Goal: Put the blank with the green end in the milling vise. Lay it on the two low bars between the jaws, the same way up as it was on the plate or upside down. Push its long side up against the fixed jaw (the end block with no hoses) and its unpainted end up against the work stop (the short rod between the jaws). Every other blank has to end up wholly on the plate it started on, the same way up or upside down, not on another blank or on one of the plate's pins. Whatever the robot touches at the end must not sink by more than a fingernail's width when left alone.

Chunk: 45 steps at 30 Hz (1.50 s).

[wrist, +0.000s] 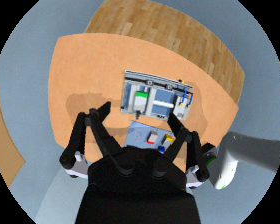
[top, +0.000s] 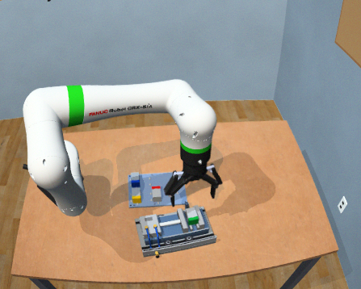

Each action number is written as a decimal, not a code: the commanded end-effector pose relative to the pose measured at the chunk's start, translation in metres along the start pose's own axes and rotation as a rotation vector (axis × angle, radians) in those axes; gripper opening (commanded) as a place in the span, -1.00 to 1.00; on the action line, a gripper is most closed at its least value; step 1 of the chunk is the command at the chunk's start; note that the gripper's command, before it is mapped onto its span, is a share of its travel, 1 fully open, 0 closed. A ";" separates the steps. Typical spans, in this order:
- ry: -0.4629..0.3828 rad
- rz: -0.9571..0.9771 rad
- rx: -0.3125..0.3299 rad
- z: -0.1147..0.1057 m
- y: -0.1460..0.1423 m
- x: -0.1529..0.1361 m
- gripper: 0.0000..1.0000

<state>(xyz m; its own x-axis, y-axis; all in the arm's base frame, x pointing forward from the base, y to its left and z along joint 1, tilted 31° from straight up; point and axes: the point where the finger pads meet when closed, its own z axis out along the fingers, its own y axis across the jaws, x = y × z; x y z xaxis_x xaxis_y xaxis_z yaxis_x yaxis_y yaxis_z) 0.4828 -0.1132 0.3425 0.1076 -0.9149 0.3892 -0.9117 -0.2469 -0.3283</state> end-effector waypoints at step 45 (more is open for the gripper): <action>0.001 0.000 0.001 -0.024 0.000 0.000 1.00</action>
<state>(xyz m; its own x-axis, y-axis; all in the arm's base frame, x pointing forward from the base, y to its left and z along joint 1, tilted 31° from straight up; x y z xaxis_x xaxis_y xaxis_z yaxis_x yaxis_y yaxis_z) 0.4735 -0.1056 0.3629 0.1074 -0.9148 0.3893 -0.9119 -0.2467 -0.3281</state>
